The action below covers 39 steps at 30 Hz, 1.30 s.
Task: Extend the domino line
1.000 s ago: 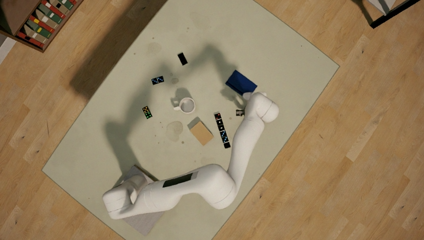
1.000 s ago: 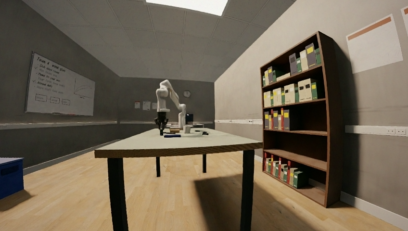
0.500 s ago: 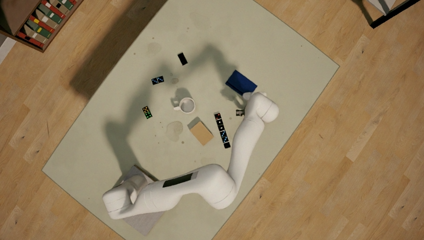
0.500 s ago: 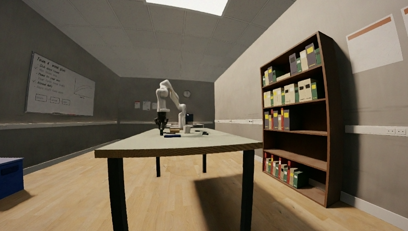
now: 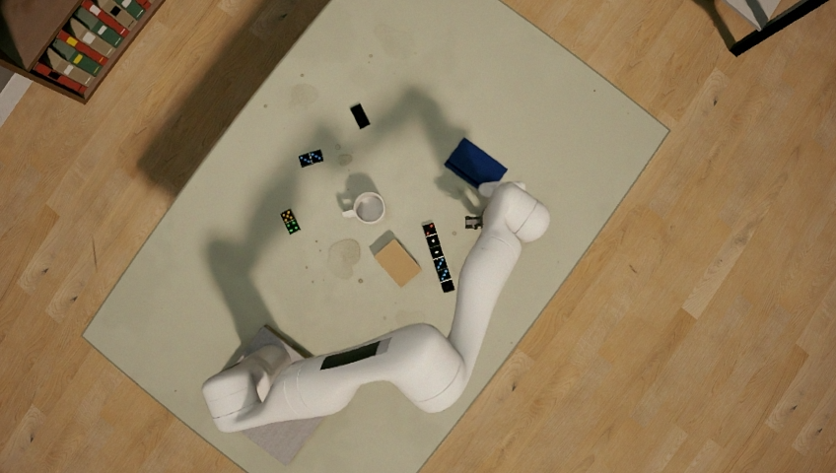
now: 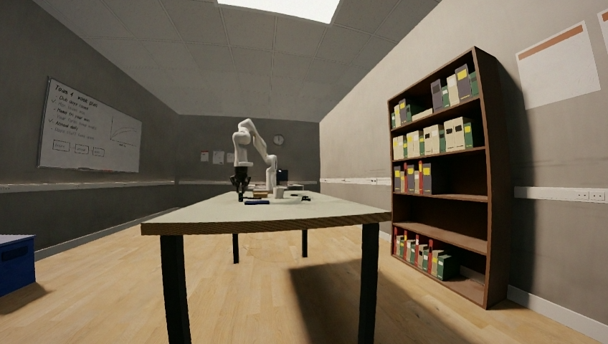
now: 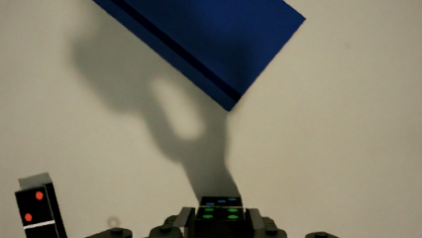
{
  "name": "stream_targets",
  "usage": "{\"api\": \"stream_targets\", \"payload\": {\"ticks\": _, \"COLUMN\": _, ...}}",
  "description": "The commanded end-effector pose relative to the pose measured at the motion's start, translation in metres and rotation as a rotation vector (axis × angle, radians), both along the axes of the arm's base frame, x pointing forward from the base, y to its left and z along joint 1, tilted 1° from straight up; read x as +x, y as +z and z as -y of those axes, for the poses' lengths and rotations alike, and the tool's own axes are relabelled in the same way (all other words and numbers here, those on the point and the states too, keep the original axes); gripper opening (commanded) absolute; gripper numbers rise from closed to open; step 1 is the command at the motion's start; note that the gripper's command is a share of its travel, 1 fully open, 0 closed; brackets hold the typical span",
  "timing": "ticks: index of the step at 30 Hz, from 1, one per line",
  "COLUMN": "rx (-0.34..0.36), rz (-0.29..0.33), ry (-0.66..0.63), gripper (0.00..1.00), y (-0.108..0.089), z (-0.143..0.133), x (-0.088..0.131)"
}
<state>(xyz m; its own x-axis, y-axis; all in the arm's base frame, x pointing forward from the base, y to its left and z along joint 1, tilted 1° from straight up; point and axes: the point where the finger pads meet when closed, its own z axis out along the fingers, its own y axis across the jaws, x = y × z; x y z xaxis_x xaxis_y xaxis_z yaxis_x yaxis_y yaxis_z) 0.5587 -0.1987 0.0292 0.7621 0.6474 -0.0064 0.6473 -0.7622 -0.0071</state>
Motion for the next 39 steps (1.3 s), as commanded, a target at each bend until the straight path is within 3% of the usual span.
{"api": "stream_targets", "payload": {"ticks": 1, "rx": 0.0, "rz": 0.003, "ry": 0.0, "gripper": 0.35, "y": 0.0011, "z": 0.0003, "x": 0.0006}}
{"api": "stream_targets", "payload": {"ticks": 39, "rx": 0.015, "rz": 0.021, "ry": 0.0, "gripper": 0.35, "y": 0.0012, "z": 0.0013, "x": -0.0006}}
